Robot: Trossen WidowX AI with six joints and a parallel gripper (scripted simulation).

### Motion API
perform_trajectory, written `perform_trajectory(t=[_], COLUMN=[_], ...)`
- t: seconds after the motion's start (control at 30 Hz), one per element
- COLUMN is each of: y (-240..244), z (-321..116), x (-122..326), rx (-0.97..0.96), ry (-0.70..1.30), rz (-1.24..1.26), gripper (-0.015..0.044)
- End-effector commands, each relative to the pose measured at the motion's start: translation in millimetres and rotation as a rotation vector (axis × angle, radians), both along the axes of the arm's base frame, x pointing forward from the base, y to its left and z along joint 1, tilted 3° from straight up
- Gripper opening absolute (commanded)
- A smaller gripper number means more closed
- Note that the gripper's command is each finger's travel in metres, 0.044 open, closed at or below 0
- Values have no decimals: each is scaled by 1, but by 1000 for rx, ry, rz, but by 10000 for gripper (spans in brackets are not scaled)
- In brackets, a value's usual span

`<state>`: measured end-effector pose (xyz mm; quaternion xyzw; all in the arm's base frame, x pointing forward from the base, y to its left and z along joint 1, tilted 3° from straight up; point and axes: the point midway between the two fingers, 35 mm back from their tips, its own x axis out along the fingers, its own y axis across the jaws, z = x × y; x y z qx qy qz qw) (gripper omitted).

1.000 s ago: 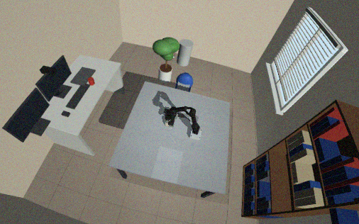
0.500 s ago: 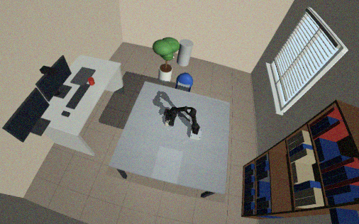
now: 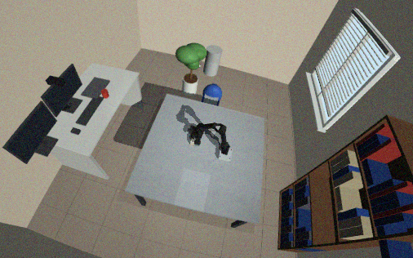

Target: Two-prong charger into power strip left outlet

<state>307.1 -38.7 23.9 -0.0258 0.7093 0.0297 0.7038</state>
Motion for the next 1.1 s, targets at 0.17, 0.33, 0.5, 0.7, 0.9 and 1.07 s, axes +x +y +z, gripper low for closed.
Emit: perform_trajectory(t=[0.17,0.33,0.5,0.7,0.9,1.07], y=[0,-1,-2,-3,-3,-4], z=[1,1,0,0,-1,-2], x=[-7,-13,-18,-25,-32,-38], rx=[4,4,4,4,4,4], ry=[-7,-7,-7,-6,-6,-6], rz=[4,4,4,4,4,4], gripper=[440,440,440,440,440,440])
